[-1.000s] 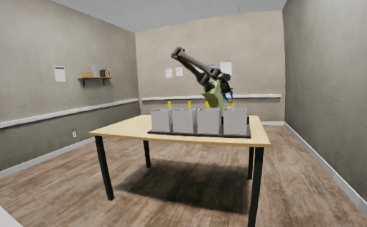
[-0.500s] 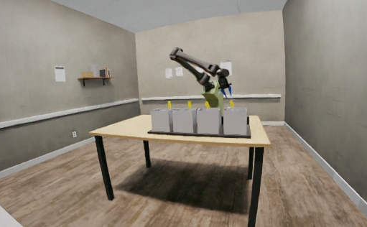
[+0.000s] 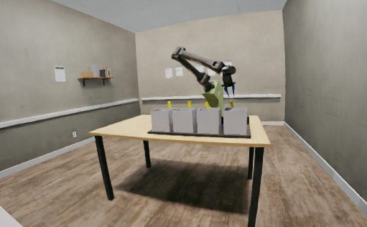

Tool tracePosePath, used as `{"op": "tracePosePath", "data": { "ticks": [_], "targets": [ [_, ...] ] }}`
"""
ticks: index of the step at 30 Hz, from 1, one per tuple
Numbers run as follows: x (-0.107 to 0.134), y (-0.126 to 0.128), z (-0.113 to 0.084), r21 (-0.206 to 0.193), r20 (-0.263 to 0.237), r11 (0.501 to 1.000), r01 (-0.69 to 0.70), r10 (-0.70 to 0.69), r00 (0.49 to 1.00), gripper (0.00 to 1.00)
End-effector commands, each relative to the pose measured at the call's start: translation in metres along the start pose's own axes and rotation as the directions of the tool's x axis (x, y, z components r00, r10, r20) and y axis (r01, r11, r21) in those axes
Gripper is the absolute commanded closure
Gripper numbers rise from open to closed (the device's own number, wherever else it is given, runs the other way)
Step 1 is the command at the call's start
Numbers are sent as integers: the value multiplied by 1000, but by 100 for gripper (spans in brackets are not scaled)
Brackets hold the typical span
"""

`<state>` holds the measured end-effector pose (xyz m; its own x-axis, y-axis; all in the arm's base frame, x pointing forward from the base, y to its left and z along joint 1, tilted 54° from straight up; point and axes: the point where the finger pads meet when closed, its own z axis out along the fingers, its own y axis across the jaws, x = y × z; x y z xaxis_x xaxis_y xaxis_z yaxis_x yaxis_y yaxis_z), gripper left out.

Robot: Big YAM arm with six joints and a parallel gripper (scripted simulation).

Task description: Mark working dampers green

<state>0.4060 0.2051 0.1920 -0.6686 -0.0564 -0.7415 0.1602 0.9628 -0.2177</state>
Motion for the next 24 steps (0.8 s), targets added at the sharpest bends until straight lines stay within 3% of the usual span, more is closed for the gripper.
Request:
{"op": "tracePosePath", "data": {
  "ticks": [1,7,10,17,18,24],
  "targets": [
    [-23,18,-12,23,-1,1000,-21,21,1000,64],
    [-71,41,-19,142,-2,990,-21,22,1000,64],
    [-84,47,-22,175,0,984,-20,20,1000,64],
    [-79,38,-26,180,-3,984,-17,18,1000,64],
    [-95,41,-33,163,18,986,-46,44,999,64],
    [-91,44,-28,168,12,985,-38,37,999,64]
  ]
}}
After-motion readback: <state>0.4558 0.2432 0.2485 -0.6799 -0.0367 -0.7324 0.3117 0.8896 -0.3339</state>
